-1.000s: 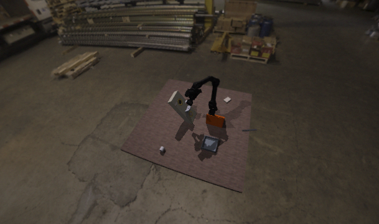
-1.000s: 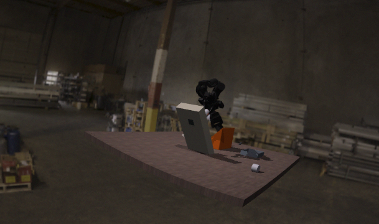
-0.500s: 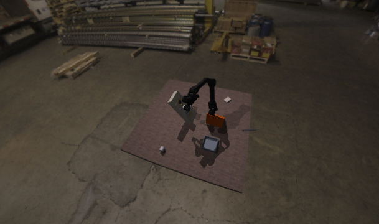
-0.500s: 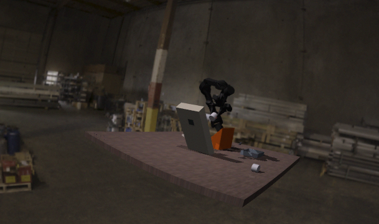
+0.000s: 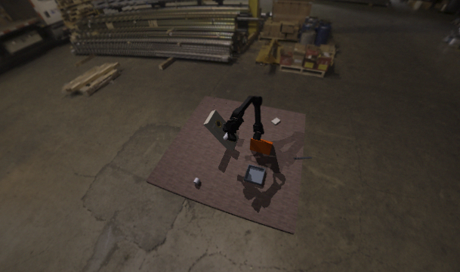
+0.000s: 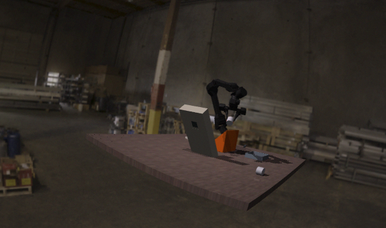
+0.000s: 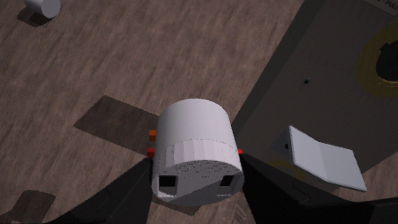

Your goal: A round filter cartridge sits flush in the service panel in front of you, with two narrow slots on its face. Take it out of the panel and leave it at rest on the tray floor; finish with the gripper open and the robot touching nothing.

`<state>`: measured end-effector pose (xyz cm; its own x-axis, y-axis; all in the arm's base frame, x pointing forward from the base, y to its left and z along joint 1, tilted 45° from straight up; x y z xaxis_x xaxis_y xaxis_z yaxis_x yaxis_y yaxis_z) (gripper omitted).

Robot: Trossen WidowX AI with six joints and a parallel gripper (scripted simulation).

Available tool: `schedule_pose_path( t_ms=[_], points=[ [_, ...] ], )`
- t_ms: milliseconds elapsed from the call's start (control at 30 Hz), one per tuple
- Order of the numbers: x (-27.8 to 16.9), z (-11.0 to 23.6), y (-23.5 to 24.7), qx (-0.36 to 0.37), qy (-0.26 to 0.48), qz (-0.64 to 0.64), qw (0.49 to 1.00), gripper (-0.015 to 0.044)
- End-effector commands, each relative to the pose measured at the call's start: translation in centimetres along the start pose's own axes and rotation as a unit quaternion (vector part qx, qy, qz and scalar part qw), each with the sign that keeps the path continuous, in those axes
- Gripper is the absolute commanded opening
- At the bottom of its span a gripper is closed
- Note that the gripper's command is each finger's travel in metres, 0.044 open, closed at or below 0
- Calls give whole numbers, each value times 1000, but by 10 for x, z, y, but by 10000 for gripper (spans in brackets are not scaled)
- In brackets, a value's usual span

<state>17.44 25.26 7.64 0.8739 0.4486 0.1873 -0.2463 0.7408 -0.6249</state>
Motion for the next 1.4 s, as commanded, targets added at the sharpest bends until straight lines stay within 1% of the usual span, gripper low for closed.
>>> schedule_pose_path(
  t_ms=[0,167,333,600,967,1167,1367],
  points=[
    [-11,7,26,50,6,82,995,0],
    [-29,15,58,116,12,192,974,0],
    [-49,23,88,179,11,298,938,0],
    [-57,23,95,191,10,319,928,0],
    [-143,-4,133,259,16,431,864,0],
    [-189,-22,140,291,24,492,820,0],
    [-232,-40,137,317,33,548,773,0]
  ],
)
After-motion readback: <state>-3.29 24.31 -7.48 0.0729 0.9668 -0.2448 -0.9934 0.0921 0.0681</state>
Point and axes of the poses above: the point midway between the two fingers, 35 mm back from their tips, its own z axis back along the fingers, its own y axis across the jaws, x = y × z, the point moved 9 cm from there along z, back along the fingers, and after that the axes turned 10 degrees about -z, right-handed, at the moved point
